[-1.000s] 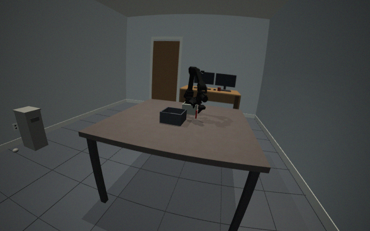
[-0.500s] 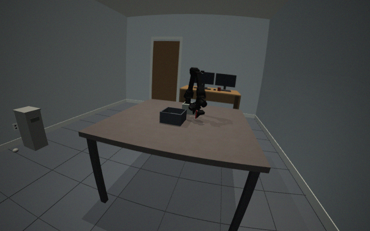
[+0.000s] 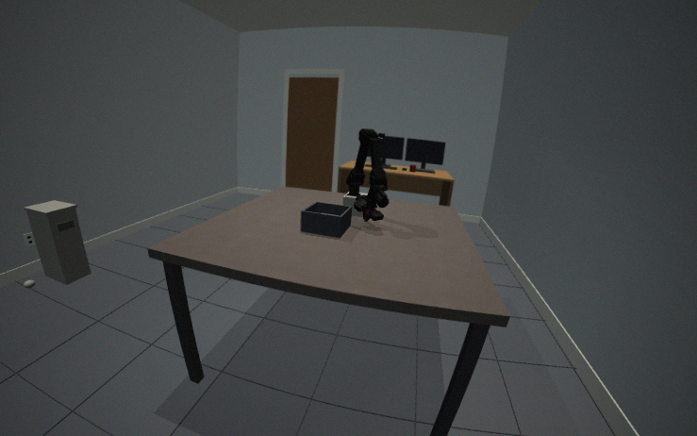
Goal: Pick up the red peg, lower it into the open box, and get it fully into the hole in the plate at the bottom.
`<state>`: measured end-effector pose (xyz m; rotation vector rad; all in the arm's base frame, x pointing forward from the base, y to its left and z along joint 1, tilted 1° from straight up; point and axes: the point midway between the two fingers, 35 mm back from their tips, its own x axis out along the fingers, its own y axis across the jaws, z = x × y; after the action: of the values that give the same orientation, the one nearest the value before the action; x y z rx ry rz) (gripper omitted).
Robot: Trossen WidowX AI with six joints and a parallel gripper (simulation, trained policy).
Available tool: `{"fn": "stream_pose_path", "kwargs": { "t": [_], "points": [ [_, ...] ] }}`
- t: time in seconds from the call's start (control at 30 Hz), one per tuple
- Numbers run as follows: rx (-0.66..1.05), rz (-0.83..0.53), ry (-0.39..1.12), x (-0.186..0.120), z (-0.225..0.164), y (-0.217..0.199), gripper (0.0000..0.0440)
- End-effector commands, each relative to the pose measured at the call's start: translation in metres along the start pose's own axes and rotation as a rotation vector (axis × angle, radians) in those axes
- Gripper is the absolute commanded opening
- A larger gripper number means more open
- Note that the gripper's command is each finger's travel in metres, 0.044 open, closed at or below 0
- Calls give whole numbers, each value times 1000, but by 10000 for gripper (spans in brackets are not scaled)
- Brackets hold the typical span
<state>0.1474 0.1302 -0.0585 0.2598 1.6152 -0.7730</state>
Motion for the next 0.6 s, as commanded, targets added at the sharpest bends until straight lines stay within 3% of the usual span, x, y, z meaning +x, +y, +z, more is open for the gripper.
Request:
{"fn": "stream_pose_path", "kwargs": {
  "t": [0.0,0.57],
  "points": [
    [-9,15,-29,-12,4,6,0],
    [26,71,-113,-85,34,8,0]
  ]
}}
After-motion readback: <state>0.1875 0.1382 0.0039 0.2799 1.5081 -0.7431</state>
